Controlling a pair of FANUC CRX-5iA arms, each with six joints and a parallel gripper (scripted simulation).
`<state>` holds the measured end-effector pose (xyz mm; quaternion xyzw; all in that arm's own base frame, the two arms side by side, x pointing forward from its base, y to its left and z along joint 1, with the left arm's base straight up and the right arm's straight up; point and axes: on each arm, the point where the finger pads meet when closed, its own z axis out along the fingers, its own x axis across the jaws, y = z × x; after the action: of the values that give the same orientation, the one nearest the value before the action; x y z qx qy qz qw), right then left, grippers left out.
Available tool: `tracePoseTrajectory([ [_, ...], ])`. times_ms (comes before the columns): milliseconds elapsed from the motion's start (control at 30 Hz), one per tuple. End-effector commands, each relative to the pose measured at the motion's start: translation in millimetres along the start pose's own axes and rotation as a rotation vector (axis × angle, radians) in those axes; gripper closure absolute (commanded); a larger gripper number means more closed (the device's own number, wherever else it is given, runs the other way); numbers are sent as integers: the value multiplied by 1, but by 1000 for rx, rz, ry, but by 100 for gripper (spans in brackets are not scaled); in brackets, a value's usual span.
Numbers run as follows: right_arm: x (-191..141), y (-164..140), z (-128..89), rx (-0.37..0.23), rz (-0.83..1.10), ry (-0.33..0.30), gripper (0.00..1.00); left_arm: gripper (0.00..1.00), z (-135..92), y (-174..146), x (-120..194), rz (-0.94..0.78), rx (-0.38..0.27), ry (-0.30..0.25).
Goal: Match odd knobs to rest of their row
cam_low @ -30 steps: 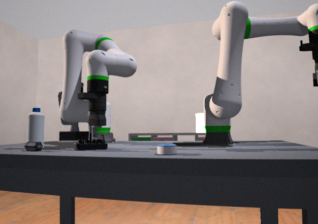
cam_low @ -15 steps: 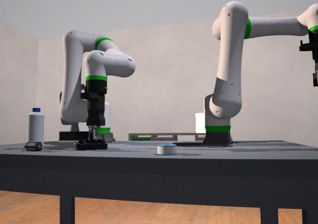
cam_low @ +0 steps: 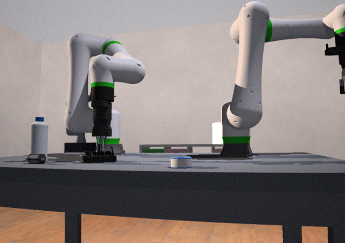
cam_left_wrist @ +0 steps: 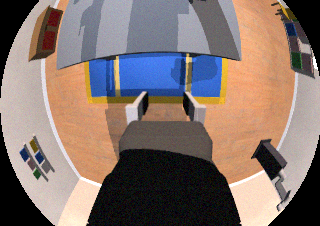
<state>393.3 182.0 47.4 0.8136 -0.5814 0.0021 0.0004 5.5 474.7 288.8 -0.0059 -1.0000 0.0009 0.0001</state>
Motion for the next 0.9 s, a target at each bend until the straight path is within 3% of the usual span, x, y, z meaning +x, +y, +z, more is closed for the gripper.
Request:
tracePoseTrajectory([
  [0,0,-1,-1,-1,-62,-4,70,0,-1,0,0,0,-2,0],
  [400,0,-1,-1,0,-281,-4,70,0,-1,0,0,0,-2,0],
  [867,0,0,-1,0,-402,-4,70,0,-1,0,0,0,-2,0],
])
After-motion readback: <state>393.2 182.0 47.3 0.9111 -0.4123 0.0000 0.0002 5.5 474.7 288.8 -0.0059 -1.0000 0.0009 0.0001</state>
